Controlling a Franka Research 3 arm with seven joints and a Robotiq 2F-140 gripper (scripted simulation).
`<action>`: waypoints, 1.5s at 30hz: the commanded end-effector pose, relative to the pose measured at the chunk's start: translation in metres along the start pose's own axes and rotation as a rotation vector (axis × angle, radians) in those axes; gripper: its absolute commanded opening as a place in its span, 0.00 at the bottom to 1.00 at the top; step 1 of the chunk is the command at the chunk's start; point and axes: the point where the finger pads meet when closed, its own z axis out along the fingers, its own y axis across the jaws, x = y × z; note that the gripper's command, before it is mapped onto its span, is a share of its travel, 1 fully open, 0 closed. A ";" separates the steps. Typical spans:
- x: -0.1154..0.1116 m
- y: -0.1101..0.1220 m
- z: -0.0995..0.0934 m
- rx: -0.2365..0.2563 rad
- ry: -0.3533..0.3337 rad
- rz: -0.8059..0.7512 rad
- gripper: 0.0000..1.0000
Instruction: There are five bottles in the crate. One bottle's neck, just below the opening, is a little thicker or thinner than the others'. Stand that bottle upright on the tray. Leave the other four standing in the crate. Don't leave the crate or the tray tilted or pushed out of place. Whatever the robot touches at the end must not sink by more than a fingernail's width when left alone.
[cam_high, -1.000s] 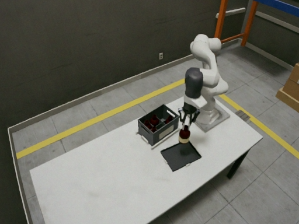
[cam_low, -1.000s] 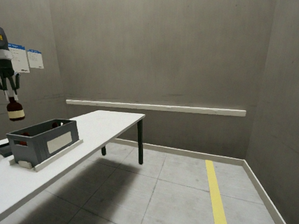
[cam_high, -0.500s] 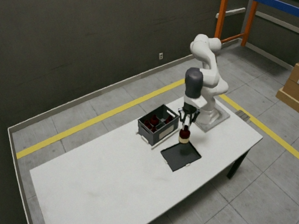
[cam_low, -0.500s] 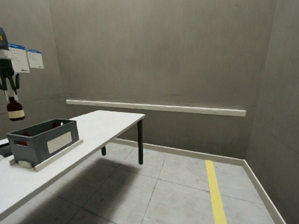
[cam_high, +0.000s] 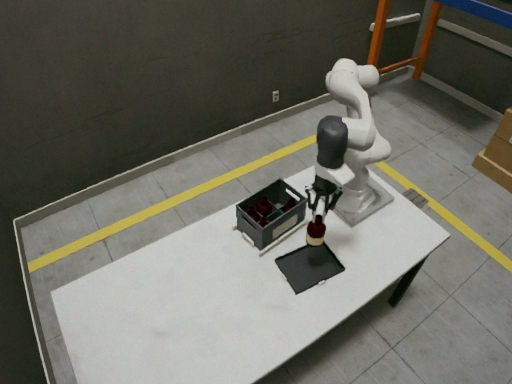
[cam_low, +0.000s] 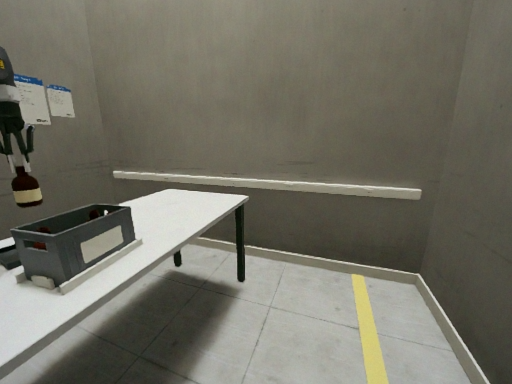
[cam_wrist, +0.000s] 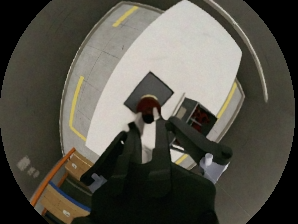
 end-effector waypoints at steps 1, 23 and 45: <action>0.002 0.000 -0.001 0.002 0.006 0.005 0.10; 0.003 0.000 0.018 0.002 0.006 0.005 0.10; 0.003 -0.001 0.073 0.002 0.006 0.005 0.10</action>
